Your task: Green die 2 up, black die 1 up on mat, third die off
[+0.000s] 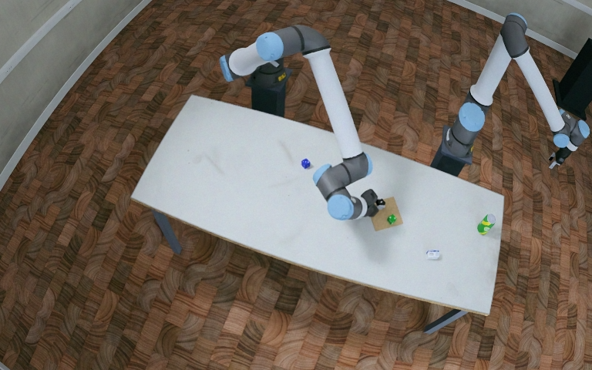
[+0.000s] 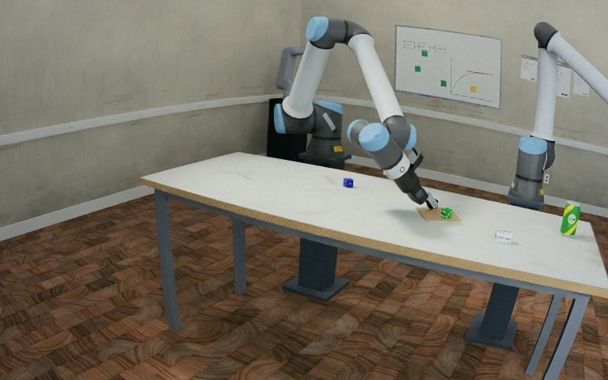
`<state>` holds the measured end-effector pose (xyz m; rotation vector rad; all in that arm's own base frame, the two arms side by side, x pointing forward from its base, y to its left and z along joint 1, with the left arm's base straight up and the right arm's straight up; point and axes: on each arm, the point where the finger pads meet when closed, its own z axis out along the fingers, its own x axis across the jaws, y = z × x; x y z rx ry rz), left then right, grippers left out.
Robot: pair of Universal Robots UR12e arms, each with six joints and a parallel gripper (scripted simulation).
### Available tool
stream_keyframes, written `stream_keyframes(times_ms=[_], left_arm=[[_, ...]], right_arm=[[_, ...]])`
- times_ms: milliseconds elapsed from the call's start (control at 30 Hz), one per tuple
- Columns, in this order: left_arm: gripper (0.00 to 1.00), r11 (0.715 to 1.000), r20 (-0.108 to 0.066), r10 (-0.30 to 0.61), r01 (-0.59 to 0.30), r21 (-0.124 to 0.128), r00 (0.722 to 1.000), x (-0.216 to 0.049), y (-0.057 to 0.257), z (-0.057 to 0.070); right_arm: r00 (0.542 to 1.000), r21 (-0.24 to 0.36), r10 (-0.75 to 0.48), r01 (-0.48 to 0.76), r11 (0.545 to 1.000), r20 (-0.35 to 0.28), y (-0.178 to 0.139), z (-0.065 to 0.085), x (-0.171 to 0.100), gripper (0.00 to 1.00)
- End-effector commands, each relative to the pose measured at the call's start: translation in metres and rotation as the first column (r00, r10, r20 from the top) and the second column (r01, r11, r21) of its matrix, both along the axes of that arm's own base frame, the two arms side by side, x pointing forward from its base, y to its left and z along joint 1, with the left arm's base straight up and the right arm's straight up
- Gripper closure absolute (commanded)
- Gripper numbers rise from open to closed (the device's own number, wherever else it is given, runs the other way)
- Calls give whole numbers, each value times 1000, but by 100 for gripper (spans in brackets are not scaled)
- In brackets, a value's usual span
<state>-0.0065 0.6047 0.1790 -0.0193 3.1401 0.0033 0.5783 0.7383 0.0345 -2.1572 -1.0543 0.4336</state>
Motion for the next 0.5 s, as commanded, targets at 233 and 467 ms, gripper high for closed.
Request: stream_keyframes(times_ms=[233, 467], left_arm=[[0, 1000, -1, 2, -2, -2, 1000, -2, -1, -2], [0, 1000, -1, 2, -2, -2, 1000, -2, -1, -2]], right_arm=[[1000, -1, 2, -2, 1000, -2, 0, -7, -2, 43], [1000, -1, 2, -2, 1000, -2, 0, -8, -2, 43]])
